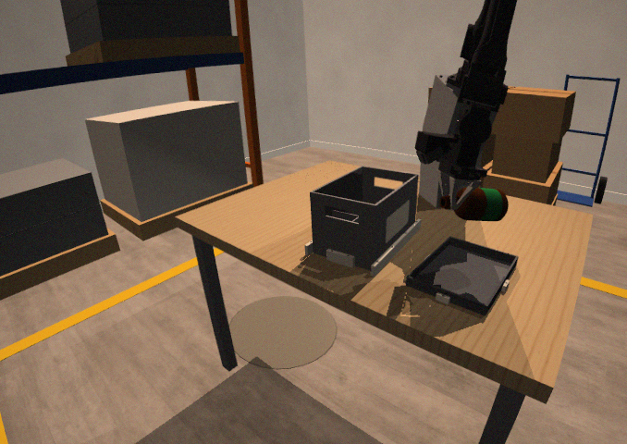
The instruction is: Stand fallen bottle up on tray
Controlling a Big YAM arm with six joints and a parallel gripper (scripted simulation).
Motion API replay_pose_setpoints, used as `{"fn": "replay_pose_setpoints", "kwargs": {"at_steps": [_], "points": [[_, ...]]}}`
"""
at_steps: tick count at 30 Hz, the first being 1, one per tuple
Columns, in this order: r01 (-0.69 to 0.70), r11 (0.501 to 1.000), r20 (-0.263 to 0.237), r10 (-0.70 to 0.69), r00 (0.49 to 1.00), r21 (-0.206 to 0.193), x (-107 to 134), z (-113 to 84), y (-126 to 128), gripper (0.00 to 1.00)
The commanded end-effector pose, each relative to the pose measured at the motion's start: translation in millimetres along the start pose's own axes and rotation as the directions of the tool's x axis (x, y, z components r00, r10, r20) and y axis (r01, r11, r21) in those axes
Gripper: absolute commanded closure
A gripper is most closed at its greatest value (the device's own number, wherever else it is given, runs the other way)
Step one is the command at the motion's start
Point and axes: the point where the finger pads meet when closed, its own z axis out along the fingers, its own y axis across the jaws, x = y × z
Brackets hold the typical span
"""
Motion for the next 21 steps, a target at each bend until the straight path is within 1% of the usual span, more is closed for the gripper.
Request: {"fn": "replay_pose_setpoints", "kwargs": {"at_steps": [1,5,9,10,12,21], "points": [[0.007,0.999,0.025,-0.006,1.000,-0.051,-2.6,-14.7,22.2,1.00],[0.005,0.999,0.029,-0.003,1.000,-0.044,-0.4,-13.6,17.8,1.00],[0.005,0.999,0.036,-0.003,0.999,-0.045,-0.9,-13.7,18.5,1.00],[0.007,0.998,0.045,-0.004,0.999,-0.056,-4.6,-15.2,25.5,1.00],[0.005,0.999,0.047,-0.003,0.999,-0.043,-0.3,-13.4,17.5,1.00],[0.006,0.999,0.105,-0.001,0.994,-0.044,-0.4,-13.4,18.2,1.00]]}}
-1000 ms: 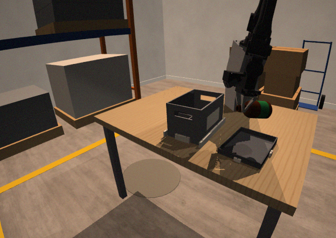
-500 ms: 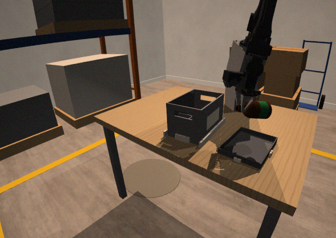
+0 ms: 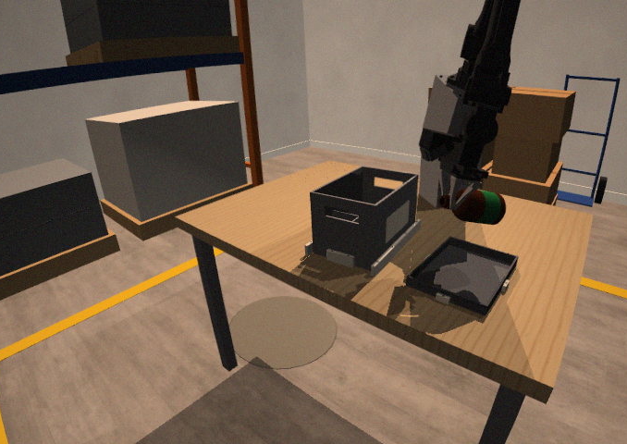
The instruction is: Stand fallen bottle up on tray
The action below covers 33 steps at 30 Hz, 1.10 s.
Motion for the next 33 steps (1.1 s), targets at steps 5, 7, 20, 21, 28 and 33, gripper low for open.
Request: {"fn": "replay_pose_setpoints", "kwargs": {"at_steps": [5,7,20,21,28,33], "points": [[-0.001,0.999,0.049,0.003,0.999,-0.053,-1,-14.4,20,1.00],[-0.001,0.998,0.068,0.005,0.998,-0.062,-4,-15.6,26,1.00],[-0.003,0.998,0.117,0.010,0.993,-0.061,-2,-16.0,23,1.00],[-0.003,0.998,0.117,0.010,0.993,-0.061,-2,-16.0,23,1.00],[0.000,0.998,0.119,0.008,0.993,-0.064,-3,-16.6,25,1.00],[0.000,0.998,0.119,0.008,0.993,-0.064,-3,-16.6,25,1.00]]}}
